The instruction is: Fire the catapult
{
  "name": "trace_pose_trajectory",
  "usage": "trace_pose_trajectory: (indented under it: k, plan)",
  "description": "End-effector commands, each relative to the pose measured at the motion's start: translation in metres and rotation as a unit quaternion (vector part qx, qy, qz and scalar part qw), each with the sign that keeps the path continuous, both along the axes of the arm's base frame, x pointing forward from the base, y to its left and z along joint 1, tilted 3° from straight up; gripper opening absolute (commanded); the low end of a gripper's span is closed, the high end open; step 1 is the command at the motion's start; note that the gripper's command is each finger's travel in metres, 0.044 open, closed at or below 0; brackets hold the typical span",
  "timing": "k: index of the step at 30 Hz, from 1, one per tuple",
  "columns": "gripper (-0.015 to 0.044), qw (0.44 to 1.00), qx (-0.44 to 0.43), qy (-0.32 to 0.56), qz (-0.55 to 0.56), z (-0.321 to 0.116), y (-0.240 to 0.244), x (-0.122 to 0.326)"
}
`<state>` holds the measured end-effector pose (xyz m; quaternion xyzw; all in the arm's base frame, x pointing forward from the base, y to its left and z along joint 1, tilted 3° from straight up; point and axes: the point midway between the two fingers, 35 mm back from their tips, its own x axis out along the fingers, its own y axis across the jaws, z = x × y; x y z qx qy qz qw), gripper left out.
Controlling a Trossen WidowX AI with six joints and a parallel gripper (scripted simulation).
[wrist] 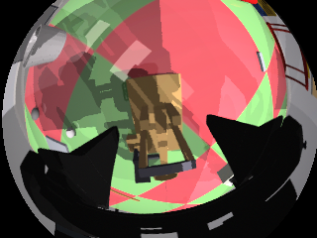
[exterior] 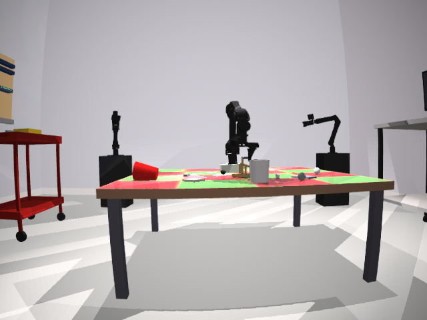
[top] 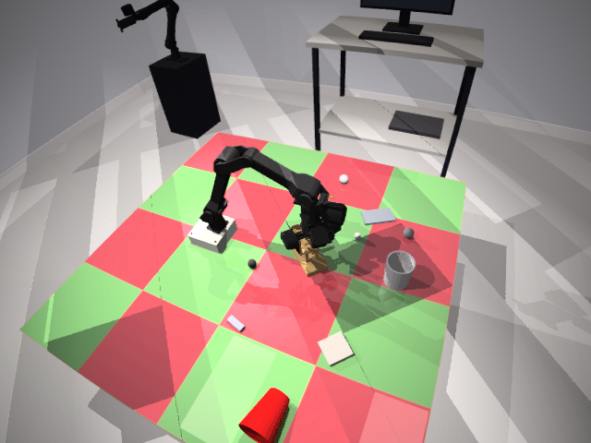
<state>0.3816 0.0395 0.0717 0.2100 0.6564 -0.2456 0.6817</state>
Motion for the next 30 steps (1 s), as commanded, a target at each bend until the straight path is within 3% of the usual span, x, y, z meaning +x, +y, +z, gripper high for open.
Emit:
trace_pose_trajectory:
  k: [1,30]
  plan:
    - [0.0440,1.000,0.002,-0.004,0.003,-0.004,0.000,0.001]
    - [0.0440,1.000,0.001,-0.004,0.003,-0.050,-0.003,0.002]
